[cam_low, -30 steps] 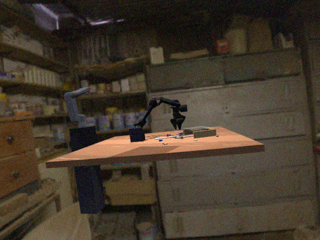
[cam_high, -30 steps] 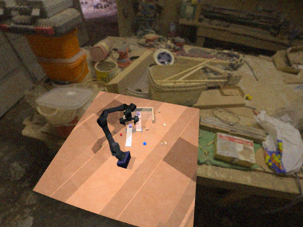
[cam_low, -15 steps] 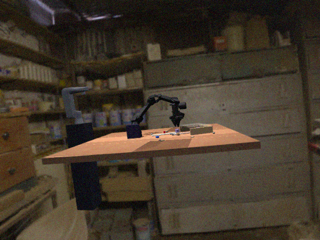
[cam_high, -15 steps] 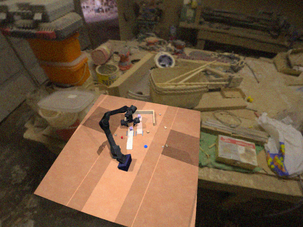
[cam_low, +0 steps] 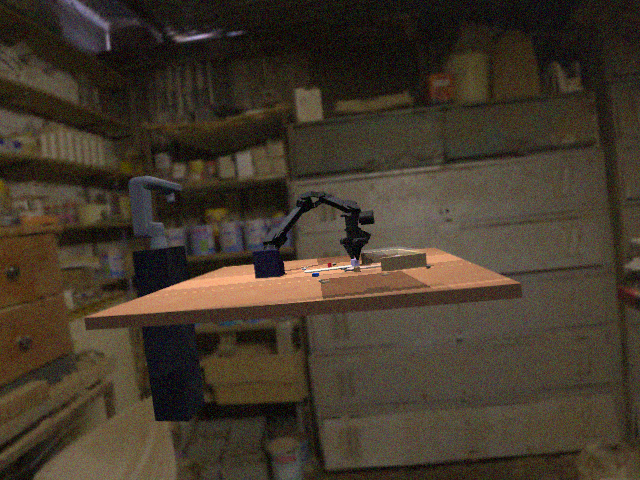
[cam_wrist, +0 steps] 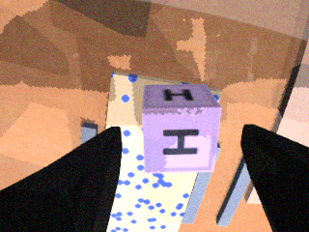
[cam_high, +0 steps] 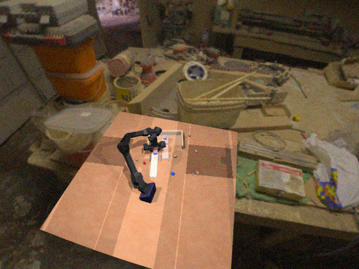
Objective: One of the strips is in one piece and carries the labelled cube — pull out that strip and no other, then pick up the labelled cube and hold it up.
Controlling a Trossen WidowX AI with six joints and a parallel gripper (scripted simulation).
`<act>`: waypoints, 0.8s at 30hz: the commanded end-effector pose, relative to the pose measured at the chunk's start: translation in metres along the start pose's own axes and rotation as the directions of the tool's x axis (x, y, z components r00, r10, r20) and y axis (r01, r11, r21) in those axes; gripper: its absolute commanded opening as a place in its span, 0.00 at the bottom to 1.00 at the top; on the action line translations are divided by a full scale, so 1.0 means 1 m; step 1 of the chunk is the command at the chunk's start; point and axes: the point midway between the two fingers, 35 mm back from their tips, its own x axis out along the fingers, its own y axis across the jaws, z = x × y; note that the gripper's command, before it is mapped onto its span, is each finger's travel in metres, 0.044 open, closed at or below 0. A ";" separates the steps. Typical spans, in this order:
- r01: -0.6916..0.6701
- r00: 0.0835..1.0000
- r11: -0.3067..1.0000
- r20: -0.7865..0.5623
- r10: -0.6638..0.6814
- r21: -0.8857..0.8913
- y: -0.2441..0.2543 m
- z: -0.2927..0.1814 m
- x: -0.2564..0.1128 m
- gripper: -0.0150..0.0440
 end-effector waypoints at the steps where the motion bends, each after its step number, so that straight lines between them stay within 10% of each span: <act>1: -0.004 1.000 1.000 0.002 0.004 0.004 0.000 0.000 0.007 0.68; 12: -0.006 1.000 1.000 0.003 0.006 0.004 0.001 -0.001 0.021 0.68; 24: -0.002 1.000 1.000 -0.001 0.002 0.000 0.001 -0.001 0.019 0.38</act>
